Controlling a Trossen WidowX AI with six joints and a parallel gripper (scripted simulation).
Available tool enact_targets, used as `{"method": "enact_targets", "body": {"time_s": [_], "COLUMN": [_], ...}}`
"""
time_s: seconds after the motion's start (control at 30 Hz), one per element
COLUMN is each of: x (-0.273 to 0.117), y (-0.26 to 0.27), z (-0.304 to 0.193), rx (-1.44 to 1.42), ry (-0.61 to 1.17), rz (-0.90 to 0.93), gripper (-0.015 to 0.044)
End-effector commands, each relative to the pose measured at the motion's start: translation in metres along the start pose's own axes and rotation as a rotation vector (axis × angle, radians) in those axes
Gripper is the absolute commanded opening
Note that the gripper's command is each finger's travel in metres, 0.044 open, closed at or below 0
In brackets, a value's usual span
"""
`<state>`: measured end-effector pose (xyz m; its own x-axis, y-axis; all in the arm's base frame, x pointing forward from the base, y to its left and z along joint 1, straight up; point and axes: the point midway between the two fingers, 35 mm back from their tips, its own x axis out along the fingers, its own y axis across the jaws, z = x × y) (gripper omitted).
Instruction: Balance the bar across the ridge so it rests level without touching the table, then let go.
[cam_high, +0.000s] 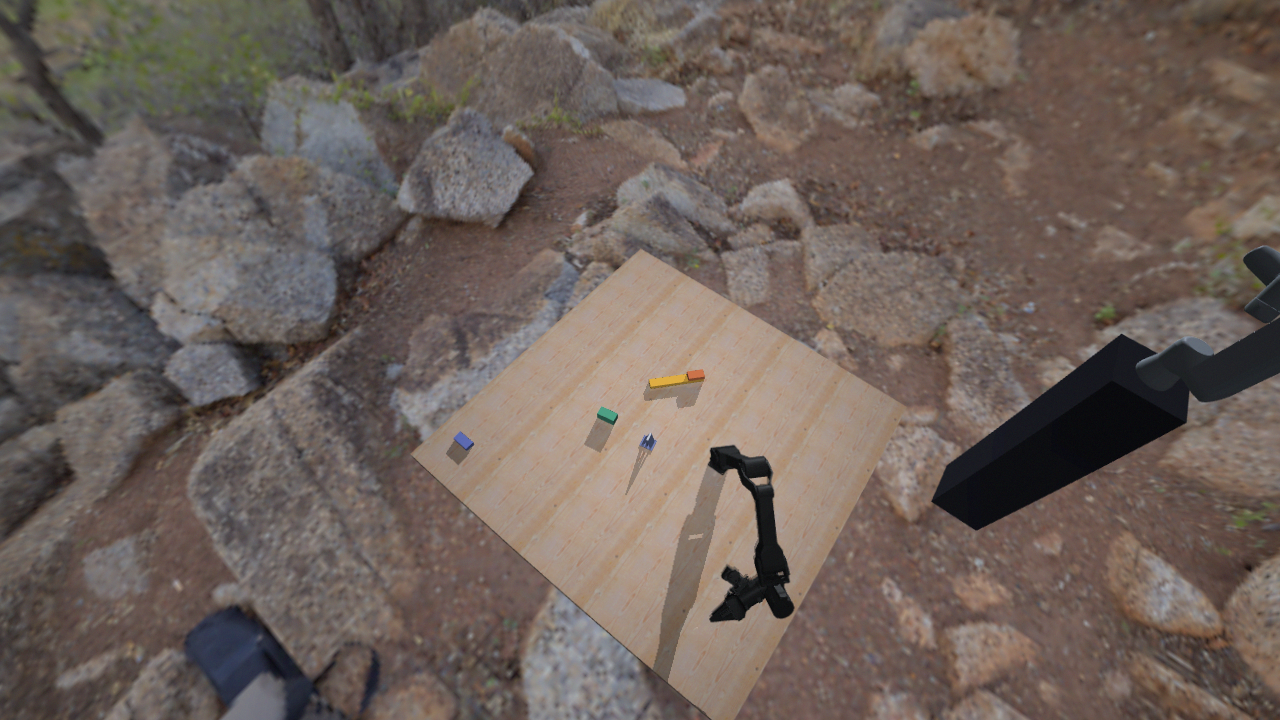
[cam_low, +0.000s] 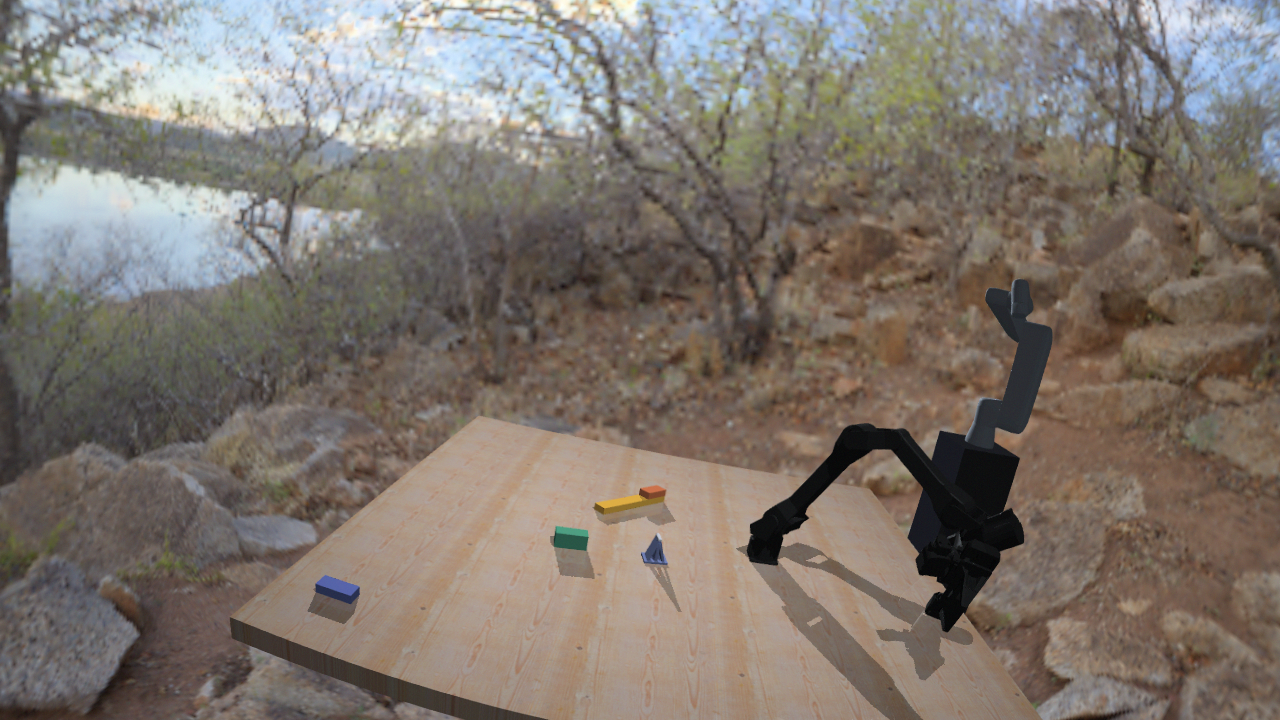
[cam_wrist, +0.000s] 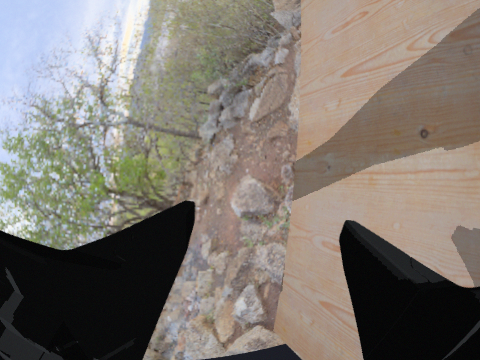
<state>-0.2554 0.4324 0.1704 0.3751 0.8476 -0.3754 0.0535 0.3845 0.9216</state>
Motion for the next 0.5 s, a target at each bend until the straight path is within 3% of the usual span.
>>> {"method": "enact_targets", "body": {"time_s": [0.0,0.47], "x": [0.014,0.077], "y": [0.009,0.025], "z": [0.017,0.091], "rx": [-0.038,-0.237], "ry": [-0.032,-0.165], "rz": [-0.013,-0.118], "gripper": [0.0315,0.0315]}}
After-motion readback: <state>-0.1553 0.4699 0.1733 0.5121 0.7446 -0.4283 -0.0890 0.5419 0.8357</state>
